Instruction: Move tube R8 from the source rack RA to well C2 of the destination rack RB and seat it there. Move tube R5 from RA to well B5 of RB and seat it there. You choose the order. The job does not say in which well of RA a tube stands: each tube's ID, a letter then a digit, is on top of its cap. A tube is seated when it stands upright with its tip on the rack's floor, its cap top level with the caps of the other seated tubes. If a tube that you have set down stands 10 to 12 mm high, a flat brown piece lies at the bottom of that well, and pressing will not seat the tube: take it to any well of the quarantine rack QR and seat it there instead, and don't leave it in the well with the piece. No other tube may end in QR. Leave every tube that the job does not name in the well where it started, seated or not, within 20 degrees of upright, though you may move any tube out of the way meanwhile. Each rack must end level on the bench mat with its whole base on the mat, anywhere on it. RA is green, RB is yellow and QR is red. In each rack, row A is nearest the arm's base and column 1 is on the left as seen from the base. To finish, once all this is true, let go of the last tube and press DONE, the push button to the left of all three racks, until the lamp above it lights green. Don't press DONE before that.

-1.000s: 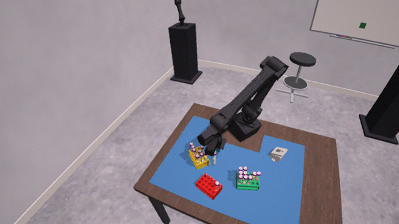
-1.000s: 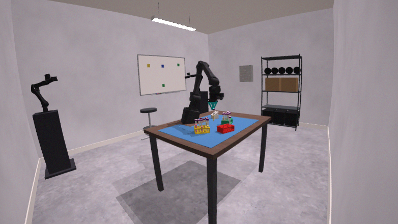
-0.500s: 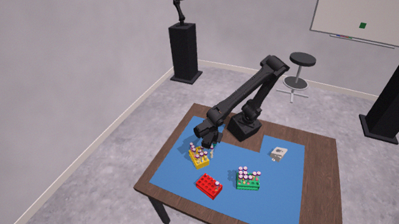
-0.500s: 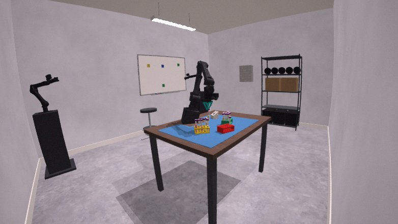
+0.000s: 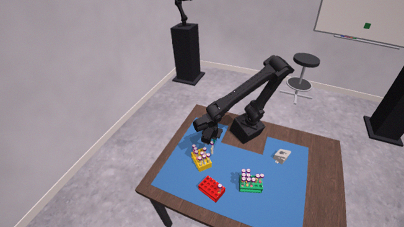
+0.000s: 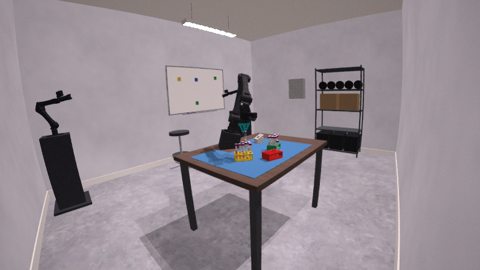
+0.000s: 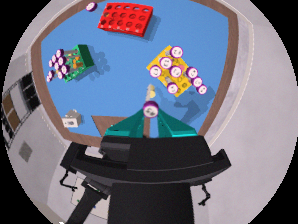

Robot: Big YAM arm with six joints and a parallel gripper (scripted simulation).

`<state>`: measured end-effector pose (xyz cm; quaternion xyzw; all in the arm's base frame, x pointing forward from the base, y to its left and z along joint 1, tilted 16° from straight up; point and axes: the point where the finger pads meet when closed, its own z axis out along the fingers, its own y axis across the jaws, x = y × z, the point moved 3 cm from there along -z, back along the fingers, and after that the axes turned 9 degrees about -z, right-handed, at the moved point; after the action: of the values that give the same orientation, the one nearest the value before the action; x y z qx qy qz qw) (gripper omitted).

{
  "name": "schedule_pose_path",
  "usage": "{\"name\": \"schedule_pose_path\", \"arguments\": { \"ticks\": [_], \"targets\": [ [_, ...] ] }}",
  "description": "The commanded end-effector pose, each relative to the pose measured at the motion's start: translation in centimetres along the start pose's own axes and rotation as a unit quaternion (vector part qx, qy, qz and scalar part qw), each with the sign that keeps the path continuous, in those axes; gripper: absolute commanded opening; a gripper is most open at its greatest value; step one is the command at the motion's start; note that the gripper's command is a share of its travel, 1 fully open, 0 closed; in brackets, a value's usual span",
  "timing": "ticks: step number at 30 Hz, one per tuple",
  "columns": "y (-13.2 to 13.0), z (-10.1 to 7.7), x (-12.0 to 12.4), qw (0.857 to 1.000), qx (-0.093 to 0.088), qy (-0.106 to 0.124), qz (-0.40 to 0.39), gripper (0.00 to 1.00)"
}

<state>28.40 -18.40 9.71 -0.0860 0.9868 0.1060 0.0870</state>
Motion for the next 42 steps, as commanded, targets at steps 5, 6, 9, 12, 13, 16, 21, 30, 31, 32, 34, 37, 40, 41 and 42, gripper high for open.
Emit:
{"name": "schedule_pose_path", "arguments": {
  "ticks": [5,6,9,12,13,16,21,30,31,32,34,37,40,41,42],
  "targets": [
    [-1.6,-0.2,1.5,1.000,0.004,-0.006,-0.016,0.00],
    [-2.1,-0.5,1.5,1.000,0.008,-0.008,-0.017,0.00],
    [-2.4,-0.3,2.5,1.000,0.006,-0.006,-0.016,0.00],
    [-3.0,-0.4,3.3,1.000,0.007,-0.006,-0.017,0.00],
    [-3.6,-0.8,3.2,1.000,0.013,-0.009,-0.018,0.00],
    [-3.7,-0.8,3.6,1.000,0.012,-0.009,-0.018,0.00],
    [-4.5,-0.6,5.2,1.000,0.012,-0.008,-0.018,0.00],
    [-6.7,-1.7,4.4,0.999,0.026,-0.015,-0.036,0.00],
    [-6.8,-1.7,4.3,0.999,0.026,-0.015,-0.036,0.00],
    [-6.8,-1.7,4.3,0.999,0.026,-0.015,-0.036,0.00],
    [-6.2,-0.8,5.5,1.000,0.011,-0.008,-0.023,0.00],
    [-7.3,-1.7,4.3,0.999,0.023,-0.014,-0.029,0.00],
    [-7.5,-1.6,3.7,0.999,0.021,-0.013,-0.034,0.00],
    [-7.6,-1.6,3.6,0.999,0.021,-0.013,-0.032,0.00],
    [-7.8,-1.6,3.5,0.999,0.021,-0.013,-0.030,0.00]
  ]
}}
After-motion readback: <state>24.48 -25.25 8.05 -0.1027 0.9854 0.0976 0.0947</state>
